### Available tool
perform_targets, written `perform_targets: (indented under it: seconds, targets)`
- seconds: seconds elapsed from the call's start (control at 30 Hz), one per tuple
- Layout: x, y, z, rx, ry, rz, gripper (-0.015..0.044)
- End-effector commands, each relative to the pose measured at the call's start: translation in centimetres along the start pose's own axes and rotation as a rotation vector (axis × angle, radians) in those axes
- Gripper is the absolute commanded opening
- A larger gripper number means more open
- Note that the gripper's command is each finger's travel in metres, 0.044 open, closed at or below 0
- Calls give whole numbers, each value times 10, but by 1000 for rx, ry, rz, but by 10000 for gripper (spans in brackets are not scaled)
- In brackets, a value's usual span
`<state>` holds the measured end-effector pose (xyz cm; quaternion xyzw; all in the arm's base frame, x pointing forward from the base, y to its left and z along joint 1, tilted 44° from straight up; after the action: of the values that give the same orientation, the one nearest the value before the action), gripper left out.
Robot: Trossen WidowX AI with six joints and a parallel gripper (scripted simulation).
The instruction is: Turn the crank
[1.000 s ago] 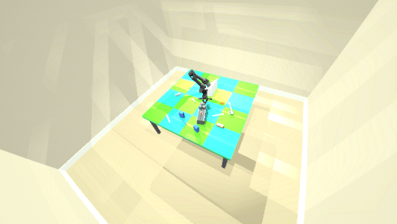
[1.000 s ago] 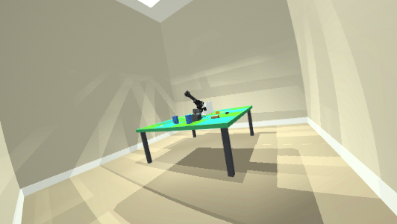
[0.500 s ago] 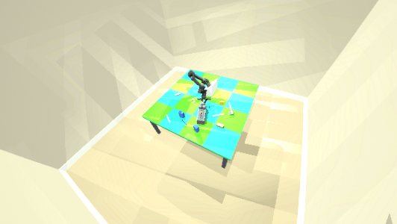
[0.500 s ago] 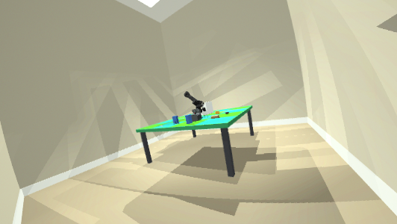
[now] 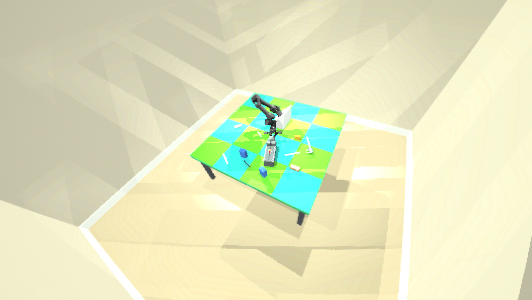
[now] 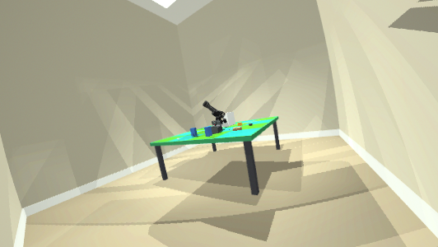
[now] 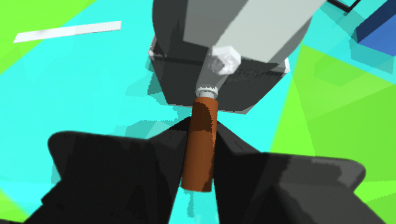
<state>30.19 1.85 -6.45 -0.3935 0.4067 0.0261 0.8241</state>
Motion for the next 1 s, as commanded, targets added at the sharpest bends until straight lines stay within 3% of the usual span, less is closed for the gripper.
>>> perform_targets:
  seconds: [0.0,0.97]
  targets:
    - [1,-9,-1,12,8,-25,0]
    - [-1,-16,1,12,8,-25,0]
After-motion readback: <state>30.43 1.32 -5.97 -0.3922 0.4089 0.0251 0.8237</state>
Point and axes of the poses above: the point midway between the two fingers, 35 mm back from their tips, its own x axis out along the fingers, its own y axis across the jaws, z = x × y, the point moved 2 cm from there along -x, back along the fingers, and after that the axes turned 2 degrees about x, right-handed, at the moved point
